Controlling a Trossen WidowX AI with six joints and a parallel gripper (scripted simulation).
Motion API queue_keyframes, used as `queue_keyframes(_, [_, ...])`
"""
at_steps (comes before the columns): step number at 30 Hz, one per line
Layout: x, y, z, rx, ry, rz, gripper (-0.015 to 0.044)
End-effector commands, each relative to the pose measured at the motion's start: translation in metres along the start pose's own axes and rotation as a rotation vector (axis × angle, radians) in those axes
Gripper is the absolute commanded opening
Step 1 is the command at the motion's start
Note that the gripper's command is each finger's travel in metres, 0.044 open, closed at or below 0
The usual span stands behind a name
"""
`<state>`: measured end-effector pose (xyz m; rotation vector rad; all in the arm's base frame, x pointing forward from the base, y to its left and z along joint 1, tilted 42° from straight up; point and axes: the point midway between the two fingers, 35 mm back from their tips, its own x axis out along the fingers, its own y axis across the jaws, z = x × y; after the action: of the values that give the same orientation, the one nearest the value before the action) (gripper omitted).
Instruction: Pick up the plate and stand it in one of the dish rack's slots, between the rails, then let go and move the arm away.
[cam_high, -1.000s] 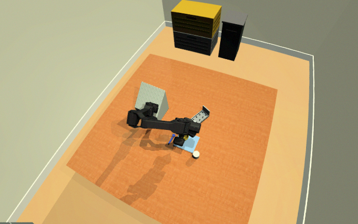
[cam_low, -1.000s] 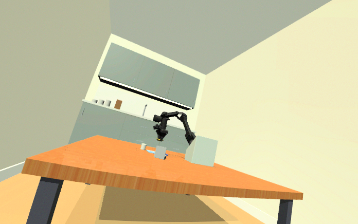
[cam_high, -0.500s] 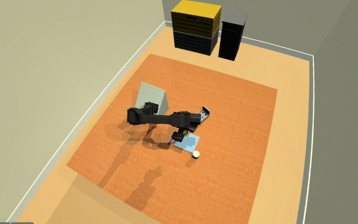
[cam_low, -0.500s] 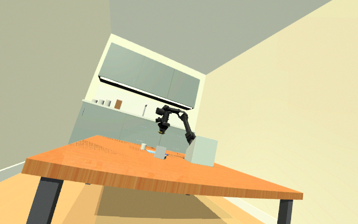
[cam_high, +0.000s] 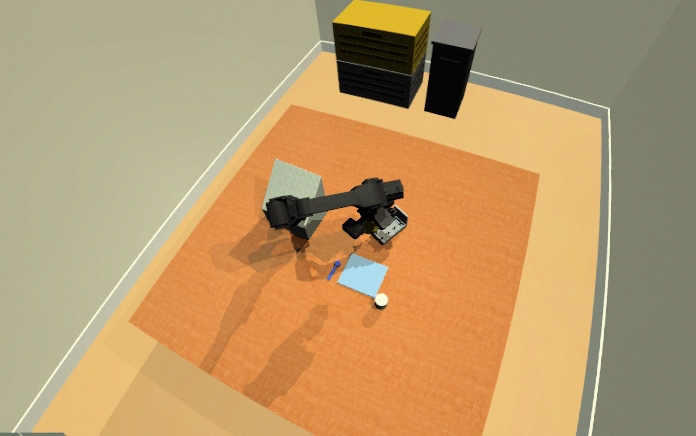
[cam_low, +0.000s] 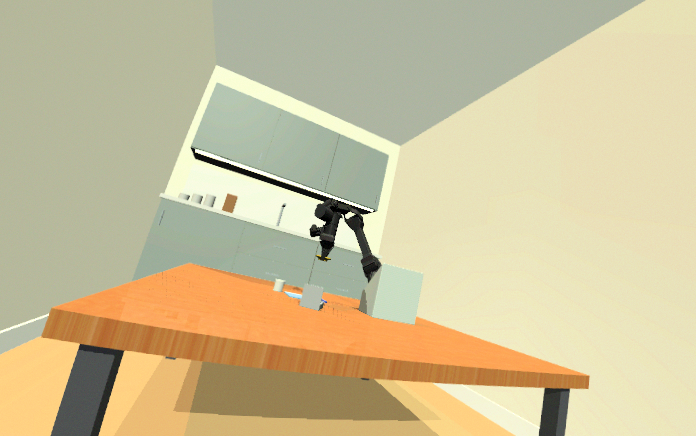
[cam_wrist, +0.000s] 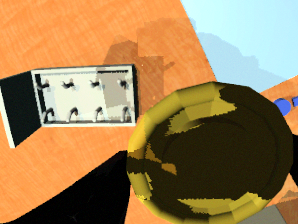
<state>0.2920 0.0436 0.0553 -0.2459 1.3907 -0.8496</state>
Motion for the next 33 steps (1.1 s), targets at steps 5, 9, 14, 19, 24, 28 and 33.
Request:
queue_keyframes(5, [0.004, 0.023, -0.021, 0.089, 0.006, -0.010, 0.0000])
queue_keyframes(9, [0.006, 0.024, -0.021, 0.077, 0.017, -0.004, 0.0000])
queue_keyframes(14, [0.022, 0.027, -0.024, -0.004, 0.095, 0.047, 0.0000])
queue_keyframes(19, [0.037, 0.030, -0.027, -0.090, 0.163, 0.112, 0.0000])
queue_keyframes(24, [0.051, 0.033, -0.030, -0.178, 0.217, 0.188, 0.0000])
queue_keyframes(28, [0.061, 0.036, -0.031, -0.246, 0.250, 0.258, 0.0000])
queue_keyframes(33, [0.073, 0.039, -0.033, -0.331, 0.277, 0.352, 0.0000])
